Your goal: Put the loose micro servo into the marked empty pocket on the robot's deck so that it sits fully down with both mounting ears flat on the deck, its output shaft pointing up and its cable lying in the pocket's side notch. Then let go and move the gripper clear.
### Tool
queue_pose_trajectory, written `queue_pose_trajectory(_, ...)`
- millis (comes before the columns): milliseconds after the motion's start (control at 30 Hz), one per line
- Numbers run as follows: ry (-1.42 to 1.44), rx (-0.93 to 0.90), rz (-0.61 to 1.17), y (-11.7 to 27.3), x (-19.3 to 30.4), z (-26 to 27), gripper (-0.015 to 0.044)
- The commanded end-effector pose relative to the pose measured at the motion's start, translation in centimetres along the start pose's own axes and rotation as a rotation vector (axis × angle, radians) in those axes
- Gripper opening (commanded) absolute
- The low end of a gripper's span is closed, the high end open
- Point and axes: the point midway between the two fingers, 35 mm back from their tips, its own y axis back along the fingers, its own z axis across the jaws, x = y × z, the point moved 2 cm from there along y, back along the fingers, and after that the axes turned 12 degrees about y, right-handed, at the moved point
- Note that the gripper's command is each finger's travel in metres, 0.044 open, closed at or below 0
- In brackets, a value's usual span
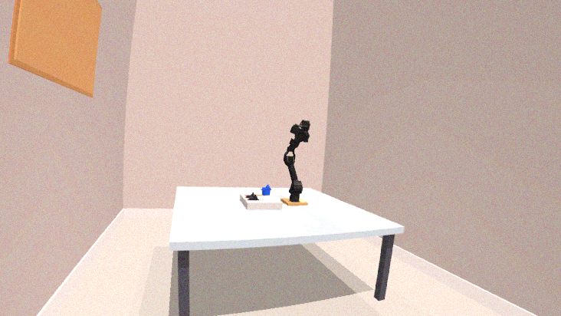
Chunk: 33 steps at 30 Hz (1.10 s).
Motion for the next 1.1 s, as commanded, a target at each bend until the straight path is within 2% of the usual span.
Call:
queue_pose_trajectory(0,0.122,0.062,0.006,-1.4,1.0,-1.1,0.044)
queue_pose_trajectory(567,0.578,0.395,0.072,-6.0,1.3,-8.6,0.044)
queue_pose_trajectory(1067,0.879,0.736,0.307,-7.5,-0.3,-18.4,0.044)
